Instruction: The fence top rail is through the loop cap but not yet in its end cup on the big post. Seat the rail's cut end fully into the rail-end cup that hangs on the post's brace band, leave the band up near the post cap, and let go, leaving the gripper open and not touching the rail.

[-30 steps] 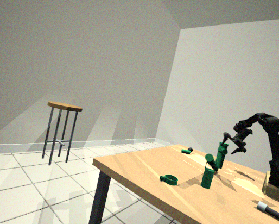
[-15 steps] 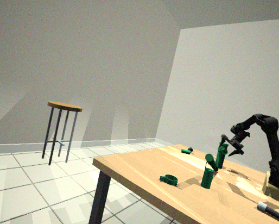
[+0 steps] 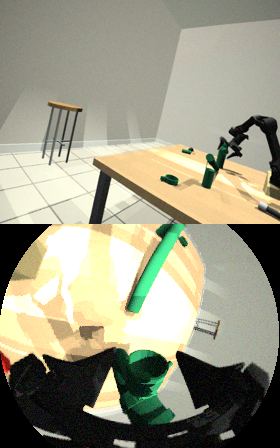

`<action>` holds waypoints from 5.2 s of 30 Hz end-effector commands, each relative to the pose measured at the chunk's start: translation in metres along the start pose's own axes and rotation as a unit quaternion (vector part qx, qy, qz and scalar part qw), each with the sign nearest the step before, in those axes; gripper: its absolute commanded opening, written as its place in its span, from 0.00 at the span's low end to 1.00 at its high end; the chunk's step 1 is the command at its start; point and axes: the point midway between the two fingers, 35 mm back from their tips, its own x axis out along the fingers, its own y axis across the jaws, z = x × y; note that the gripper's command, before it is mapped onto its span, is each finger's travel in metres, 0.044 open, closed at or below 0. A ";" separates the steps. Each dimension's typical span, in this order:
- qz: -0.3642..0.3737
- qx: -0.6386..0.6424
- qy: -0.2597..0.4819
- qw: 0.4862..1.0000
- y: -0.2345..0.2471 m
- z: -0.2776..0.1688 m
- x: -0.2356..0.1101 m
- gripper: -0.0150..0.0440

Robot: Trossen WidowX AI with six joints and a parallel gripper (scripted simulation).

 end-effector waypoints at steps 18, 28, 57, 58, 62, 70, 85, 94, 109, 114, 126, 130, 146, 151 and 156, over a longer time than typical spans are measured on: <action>0.001 0.008 -0.006 1.000 0.004 0.002 0.006 0.43; 0.001 0.037 0.010 0.999 -0.001 0.001 0.009 0.25; 0.002 0.113 0.054 0.992 -0.015 -0.001 0.017 0.25; 0.002 0.117 0.056 0.992 -0.016 -0.001 0.018 0.25; 0.002 0.126 0.061 0.990 -0.017 -0.002 0.018 0.25; 0.002 0.121 0.058 0.991 -0.017 -0.001 0.018 0.25; 0.000 0.118 0.056 0.991 -0.016 -0.001 0.017 0.25; 0.000 0.118 0.056 0.991 -0.016 -0.001 0.017 0.57; 0.002 0.122 0.058 0.991 -0.043 0.031 -0.009 1.00; 0.000 0.129 0.055 0.990 -0.043 0.034 -0.010 1.00; -0.019 0.613 0.034 0.789 -0.092 0.113 -0.064 1.00; -0.021 0.741 0.027 0.670 -0.102 0.144 -0.082 1.00; -0.011 0.792 0.033 0.609 -0.103 0.151 -0.079 1.00; 0.022 0.897 0.076 0.436 -0.099 0.156 -0.053 1.00; 0.033 0.966 0.145 0.209 -0.092 0.164 -0.024 1.00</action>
